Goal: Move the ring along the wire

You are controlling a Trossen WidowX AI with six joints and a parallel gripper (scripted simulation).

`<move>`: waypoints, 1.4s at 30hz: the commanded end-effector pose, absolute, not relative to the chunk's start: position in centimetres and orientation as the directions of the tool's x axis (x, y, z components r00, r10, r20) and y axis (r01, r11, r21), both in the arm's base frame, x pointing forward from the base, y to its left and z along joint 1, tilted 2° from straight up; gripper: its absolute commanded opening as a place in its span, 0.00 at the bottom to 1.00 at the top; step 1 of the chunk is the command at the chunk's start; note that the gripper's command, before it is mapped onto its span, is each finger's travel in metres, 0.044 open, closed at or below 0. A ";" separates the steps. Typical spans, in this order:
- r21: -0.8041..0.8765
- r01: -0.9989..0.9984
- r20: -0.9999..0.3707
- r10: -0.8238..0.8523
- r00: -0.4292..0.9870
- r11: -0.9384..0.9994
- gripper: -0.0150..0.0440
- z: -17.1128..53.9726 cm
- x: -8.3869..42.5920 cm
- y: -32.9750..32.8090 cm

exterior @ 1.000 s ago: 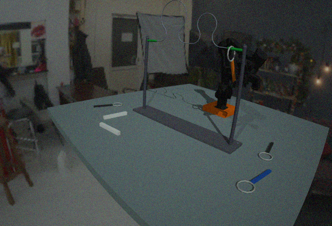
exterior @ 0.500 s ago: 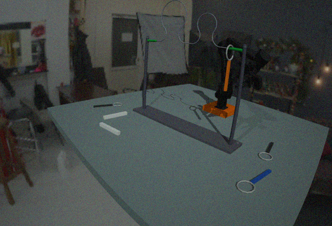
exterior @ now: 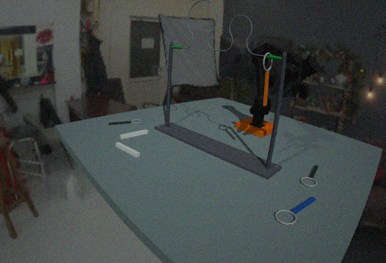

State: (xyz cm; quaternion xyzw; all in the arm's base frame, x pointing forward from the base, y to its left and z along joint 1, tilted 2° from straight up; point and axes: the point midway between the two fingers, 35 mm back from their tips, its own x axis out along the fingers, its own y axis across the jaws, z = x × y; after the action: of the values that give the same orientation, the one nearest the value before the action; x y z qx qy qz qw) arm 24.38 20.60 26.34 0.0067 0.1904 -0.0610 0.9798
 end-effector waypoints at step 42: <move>-0.009 0.119 -0.370 -0.114 0.922 0.993 1.00 28.2 20.2 21.0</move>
State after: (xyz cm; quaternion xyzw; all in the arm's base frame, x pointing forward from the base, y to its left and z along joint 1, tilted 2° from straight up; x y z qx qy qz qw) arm 20.16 21.03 28.13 0.0059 0.1909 -0.0582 0.9799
